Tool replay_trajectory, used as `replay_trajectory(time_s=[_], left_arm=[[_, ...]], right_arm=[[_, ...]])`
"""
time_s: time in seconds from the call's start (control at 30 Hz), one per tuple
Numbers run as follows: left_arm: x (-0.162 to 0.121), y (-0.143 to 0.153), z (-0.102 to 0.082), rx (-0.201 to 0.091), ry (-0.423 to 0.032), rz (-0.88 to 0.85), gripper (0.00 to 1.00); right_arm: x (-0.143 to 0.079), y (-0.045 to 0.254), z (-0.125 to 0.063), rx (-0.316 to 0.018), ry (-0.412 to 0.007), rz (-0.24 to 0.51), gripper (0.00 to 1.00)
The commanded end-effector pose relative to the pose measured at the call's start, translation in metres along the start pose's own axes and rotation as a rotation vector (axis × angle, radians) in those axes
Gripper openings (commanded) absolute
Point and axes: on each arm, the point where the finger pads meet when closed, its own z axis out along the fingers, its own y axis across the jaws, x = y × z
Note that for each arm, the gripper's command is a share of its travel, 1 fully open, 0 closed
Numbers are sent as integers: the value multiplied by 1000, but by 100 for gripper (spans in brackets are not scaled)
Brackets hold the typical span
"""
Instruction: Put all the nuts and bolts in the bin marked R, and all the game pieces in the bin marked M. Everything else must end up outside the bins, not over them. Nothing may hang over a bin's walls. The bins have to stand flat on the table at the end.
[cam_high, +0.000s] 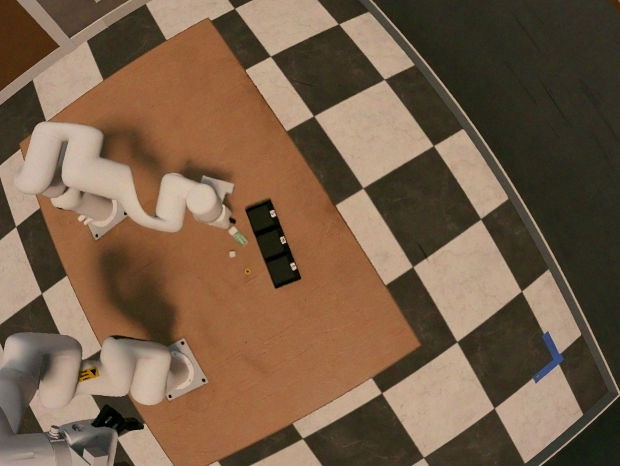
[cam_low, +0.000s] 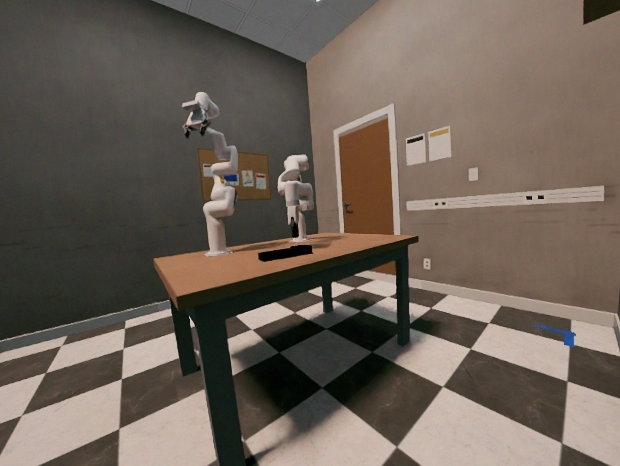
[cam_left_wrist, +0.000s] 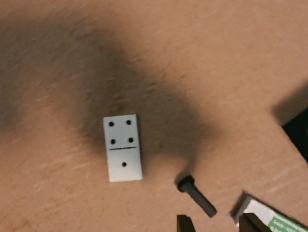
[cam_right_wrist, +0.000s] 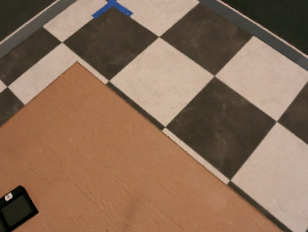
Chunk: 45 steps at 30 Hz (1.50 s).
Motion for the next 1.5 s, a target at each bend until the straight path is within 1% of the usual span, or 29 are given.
replay_trajectory(time_s=[0.0,0.03,0.07,0.17,0.53,0.6,0.63,1.47], left_arm=[[2,-1,0,-18,-3,-125,30],[2,-1,0,-18,-3,-125,30],[2,-1,0,-24,-3,-216,30],[2,-1,0,-29,-4,-277,30],[2,-1,0,-57,-12,-622,30],[2,-1,0,-57,-12,-622,30],[2,-1,0,-66,-16,-712,30],[2,-1,0,-66,-16,-714,30]], right_arm=[[0,0,0,0,1,0,100],[0,0,0,0,1,0,100],[0,0,0,0,1,0,100],[0,0,0,0,1,0,100],[0,0,0,0,1,0,100],[0,0,0,0,1,0,100],[0,0,0,0,1,0,100],[0,0,0,0,1,0,100]])
